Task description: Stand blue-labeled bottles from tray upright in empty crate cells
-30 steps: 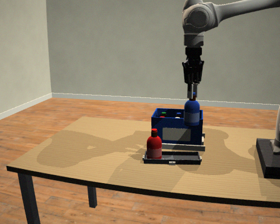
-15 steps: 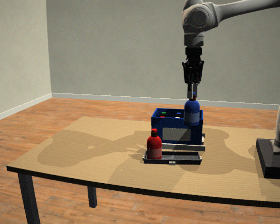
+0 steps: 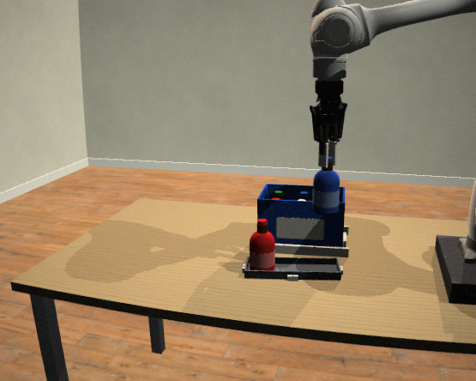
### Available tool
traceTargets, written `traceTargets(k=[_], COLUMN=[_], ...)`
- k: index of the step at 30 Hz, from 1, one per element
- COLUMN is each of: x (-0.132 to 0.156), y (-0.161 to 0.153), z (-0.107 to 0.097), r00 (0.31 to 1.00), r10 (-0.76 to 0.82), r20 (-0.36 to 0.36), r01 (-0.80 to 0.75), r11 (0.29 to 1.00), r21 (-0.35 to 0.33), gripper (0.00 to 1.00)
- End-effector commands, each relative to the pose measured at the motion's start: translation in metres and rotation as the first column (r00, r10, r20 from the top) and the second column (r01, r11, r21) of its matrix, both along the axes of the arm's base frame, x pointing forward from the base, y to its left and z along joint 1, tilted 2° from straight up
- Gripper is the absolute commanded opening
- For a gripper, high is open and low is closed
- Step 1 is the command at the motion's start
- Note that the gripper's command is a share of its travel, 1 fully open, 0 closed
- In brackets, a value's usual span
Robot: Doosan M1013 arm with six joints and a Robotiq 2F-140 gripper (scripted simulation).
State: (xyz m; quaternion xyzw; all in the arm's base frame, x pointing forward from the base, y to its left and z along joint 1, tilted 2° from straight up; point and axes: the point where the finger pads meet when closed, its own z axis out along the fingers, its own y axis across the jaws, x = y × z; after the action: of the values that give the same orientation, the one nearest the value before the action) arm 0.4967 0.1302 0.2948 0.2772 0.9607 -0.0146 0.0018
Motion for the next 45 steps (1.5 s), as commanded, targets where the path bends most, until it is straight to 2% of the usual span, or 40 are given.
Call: traceTargets(k=[1,25,45], x=[0.000,0.002,0.005], y=[-0.002,-0.029,-0.068], z=[0.000,0.001,0.002], r00=[1.000,1.000,1.000], r10=[0.000,0.000,0.000], r20=[0.000,0.000,0.000], r01=[0.000,0.000,0.000], r11=[1.000,1.000,1.000], r21=[0.000,0.000,0.000], gripper=[0.00,0.00,0.00])
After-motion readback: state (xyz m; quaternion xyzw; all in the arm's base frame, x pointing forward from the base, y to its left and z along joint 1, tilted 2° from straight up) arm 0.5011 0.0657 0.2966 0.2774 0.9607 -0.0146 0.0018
